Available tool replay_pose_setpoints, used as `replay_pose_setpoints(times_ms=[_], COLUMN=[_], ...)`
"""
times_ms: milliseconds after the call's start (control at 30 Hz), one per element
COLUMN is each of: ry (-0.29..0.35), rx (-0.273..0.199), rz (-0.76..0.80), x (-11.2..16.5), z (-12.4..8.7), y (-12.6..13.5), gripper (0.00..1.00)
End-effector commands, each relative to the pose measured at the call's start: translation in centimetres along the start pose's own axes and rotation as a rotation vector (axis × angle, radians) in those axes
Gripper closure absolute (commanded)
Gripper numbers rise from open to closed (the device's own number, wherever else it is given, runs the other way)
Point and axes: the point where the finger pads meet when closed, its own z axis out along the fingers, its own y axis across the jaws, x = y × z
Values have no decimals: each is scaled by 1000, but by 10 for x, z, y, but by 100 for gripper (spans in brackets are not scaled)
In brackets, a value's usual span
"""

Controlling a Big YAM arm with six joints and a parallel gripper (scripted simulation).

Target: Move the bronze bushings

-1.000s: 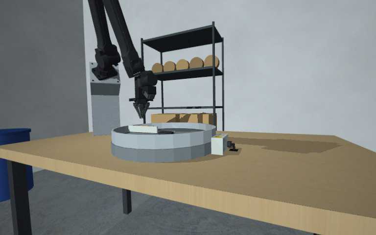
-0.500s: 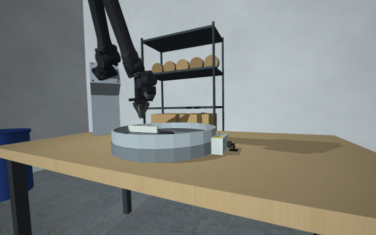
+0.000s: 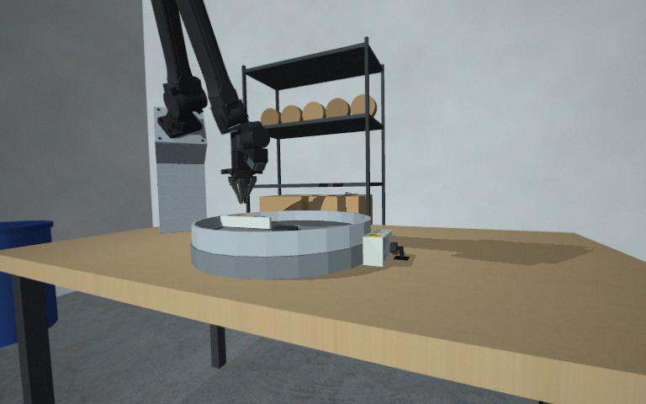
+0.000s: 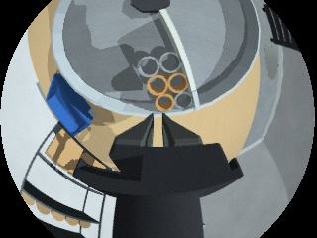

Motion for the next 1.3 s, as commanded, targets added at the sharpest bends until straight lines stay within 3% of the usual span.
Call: replay_pose_setpoints(times_ms=[0, 1267], ry=[-28, -18], rx=[-8, -10], rz=[1, -4], x=[-7, -8], z=[-5, -6], y=[0, 2], gripper=[88, 88])
